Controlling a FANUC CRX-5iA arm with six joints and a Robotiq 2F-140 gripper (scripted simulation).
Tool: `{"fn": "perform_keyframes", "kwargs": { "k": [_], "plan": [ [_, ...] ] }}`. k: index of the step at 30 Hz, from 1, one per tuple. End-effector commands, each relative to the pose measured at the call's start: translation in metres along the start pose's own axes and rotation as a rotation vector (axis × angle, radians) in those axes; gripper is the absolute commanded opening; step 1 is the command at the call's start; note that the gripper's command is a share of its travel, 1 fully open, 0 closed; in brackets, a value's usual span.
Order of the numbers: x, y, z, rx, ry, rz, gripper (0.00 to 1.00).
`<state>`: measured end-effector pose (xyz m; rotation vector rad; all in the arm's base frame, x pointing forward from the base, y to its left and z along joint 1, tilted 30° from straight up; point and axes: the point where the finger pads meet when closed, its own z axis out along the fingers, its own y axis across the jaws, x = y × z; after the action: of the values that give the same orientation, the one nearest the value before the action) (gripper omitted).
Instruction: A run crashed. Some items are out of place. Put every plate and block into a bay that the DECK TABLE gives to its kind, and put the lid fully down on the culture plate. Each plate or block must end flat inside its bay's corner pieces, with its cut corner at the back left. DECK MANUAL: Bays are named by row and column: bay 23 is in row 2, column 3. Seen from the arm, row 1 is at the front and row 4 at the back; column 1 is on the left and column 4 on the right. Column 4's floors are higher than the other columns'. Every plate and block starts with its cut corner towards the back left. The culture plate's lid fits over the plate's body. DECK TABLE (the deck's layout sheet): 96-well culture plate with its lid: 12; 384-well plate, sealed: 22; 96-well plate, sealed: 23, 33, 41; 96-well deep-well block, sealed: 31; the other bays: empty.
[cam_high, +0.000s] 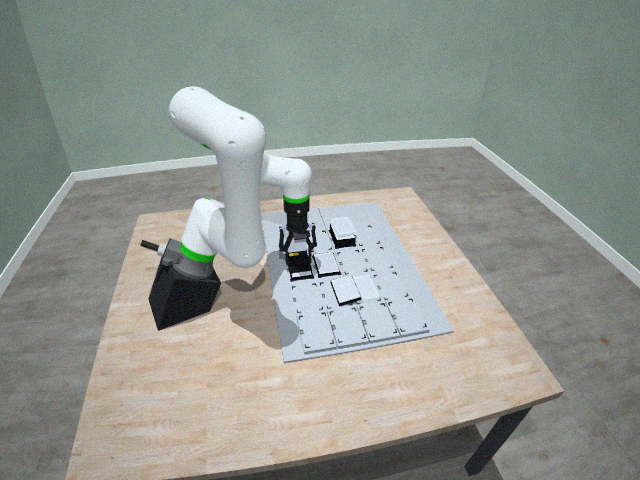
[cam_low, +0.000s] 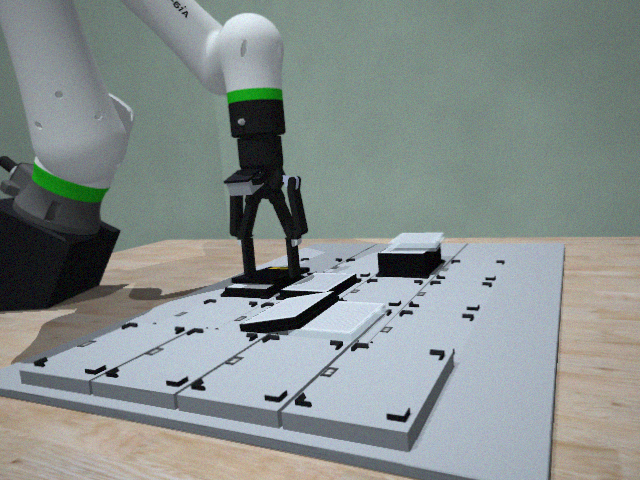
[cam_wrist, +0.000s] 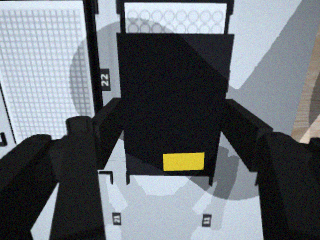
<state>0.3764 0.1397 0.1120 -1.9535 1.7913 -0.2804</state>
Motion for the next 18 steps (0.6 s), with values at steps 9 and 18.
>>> {"fn": "perform_keyframes", "kwargs": {
  "k": [9,18],
  "plan": [
    [-0.0002,-0.0005,-0.0041,0.001,0.000,0.000,0.10],
    [-0.0002,-0.0005,-0.0065,0.001,0.000,0.000,0.10]
  ]
}}
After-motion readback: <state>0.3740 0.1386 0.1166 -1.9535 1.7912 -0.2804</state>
